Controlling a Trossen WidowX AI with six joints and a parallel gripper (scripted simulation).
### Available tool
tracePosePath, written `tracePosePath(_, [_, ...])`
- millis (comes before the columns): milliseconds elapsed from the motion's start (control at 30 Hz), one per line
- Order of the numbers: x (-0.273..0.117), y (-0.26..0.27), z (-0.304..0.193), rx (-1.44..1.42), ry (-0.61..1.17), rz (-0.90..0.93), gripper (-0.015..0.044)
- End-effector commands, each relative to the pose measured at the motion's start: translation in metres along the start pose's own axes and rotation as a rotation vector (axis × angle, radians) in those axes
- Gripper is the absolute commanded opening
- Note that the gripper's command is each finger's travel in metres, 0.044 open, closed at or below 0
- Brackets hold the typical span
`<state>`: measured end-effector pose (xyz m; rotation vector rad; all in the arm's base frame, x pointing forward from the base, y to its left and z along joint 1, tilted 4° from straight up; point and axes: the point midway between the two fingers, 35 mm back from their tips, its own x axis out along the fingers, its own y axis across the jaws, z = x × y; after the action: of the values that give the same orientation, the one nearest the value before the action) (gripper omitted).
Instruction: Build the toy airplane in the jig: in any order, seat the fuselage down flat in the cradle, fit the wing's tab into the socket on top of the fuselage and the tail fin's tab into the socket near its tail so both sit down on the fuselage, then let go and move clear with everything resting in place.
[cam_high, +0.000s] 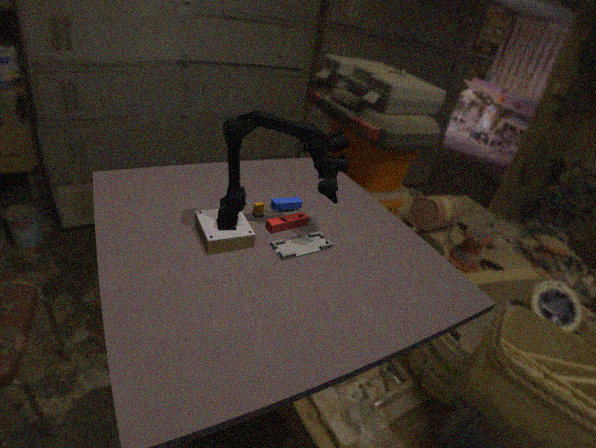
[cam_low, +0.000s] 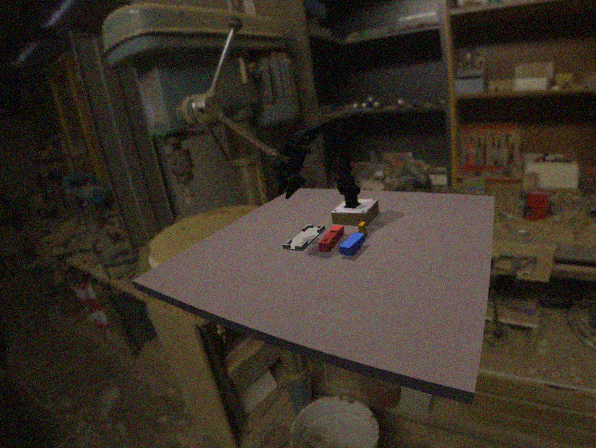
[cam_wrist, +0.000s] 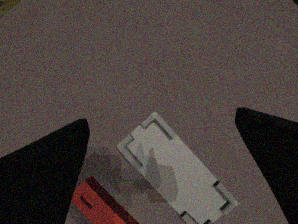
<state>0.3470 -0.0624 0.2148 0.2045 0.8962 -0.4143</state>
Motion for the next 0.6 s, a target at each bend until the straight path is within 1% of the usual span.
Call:
tracePosePath(0, [0.013, 0.038, -0.056, -0.231, 0.195, 0.073, 0.044])
tracePosePath(200, [0.011, 0.077, -0.148, -0.601, 0.491, 0.175, 0.044])
tracePosePath(267, [0.007, 0.081, -0.168, -0.681, 0.554, 0.194, 0.044])
tracePosePath(567, [0.009, 0.082, -0.171, -0.691, 0.562, 0.197, 0.044])
